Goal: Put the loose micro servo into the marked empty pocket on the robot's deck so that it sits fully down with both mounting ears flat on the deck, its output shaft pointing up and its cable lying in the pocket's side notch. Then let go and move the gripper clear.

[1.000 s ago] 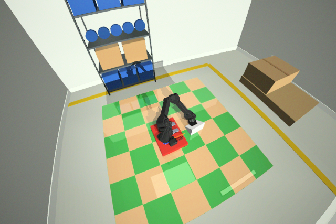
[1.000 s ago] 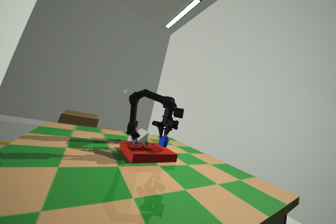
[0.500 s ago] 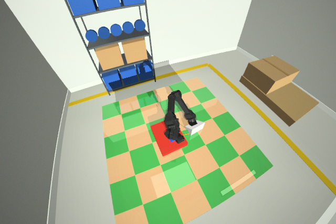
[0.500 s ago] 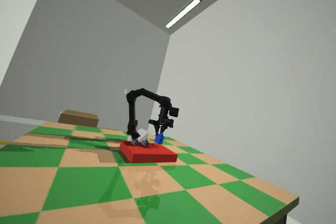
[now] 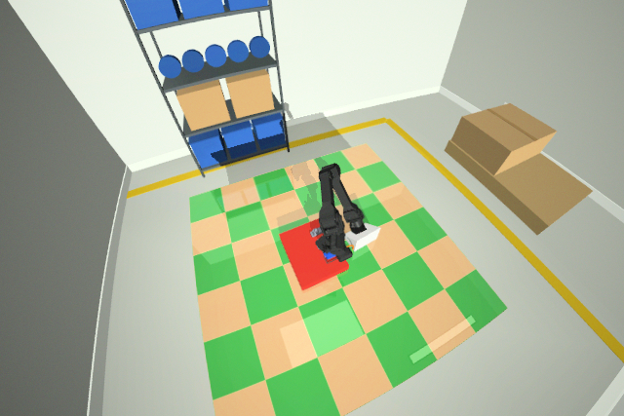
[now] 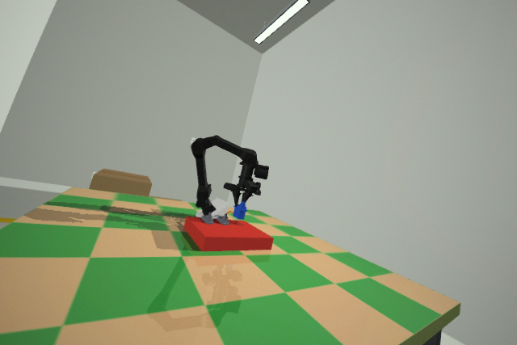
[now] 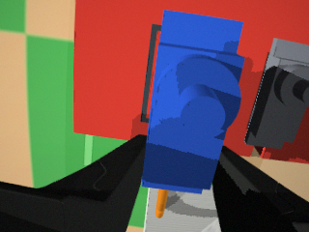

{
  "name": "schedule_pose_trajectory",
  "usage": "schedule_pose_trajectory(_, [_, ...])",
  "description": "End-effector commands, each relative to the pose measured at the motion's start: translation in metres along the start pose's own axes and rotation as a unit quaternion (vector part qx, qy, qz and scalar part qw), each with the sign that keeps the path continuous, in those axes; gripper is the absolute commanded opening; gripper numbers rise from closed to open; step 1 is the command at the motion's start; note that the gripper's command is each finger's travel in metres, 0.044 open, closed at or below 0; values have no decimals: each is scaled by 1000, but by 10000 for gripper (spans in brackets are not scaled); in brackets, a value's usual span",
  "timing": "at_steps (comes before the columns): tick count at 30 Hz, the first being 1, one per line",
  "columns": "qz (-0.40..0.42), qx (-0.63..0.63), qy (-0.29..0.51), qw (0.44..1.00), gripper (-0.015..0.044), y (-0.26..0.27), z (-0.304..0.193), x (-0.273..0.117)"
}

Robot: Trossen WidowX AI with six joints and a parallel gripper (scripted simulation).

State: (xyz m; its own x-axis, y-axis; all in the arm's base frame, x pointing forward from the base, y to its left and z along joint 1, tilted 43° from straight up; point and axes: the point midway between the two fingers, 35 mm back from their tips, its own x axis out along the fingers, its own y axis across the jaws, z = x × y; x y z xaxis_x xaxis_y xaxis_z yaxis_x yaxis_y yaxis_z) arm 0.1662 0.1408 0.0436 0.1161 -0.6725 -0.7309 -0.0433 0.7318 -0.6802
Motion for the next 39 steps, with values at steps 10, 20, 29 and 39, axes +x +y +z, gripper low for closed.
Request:
schedule_pose_trajectory(10, [3, 4, 0, 1000, 0, 1, -2, 17])
schedule_pose_trajectory(20, [3, 4, 0, 1000, 0, 1, -3, 17])
schedule_pose_trajectory(29, [3, 4, 0, 1000, 0, 1, -2, 23])
schedule_pose_trajectory(39, [3, 4, 0, 1000, 0, 1, -2, 33])
